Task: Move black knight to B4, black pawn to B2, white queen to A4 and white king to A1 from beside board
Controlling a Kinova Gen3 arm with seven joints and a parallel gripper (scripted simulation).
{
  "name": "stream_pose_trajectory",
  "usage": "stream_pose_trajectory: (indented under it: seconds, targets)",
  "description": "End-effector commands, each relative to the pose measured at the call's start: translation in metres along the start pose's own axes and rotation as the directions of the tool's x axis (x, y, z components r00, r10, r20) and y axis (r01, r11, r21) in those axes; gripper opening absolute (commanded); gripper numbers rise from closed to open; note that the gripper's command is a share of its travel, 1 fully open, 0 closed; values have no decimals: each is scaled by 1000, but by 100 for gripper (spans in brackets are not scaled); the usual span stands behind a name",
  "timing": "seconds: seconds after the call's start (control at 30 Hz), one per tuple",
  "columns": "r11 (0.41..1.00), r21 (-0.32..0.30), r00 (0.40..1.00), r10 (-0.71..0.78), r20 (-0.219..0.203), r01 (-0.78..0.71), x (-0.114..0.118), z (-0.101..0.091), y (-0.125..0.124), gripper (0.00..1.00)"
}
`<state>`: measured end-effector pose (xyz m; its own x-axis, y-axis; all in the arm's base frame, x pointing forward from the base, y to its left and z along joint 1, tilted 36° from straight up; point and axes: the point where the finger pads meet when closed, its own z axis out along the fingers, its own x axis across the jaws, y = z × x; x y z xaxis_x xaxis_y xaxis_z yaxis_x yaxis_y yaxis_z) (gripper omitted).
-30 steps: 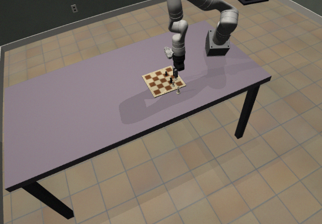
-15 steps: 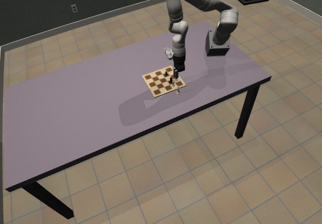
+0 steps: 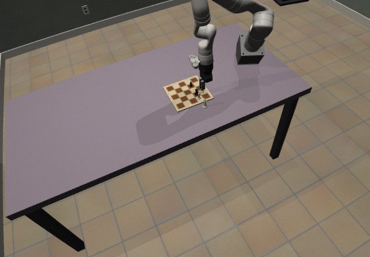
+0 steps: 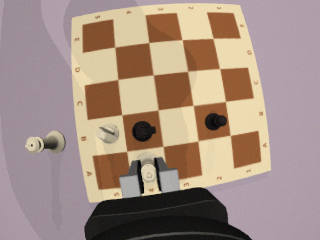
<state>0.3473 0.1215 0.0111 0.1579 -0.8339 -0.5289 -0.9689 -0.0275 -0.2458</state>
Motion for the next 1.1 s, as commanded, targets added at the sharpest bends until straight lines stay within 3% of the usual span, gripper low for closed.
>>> stream_pose_trajectory:
  seconds: [0.0,1.07]
  targets:
    - [1000,0,1000,3,2,-3,-1,0,1,0]
    - [1000,1,1000,5,2,-5,-1,0,4,0]
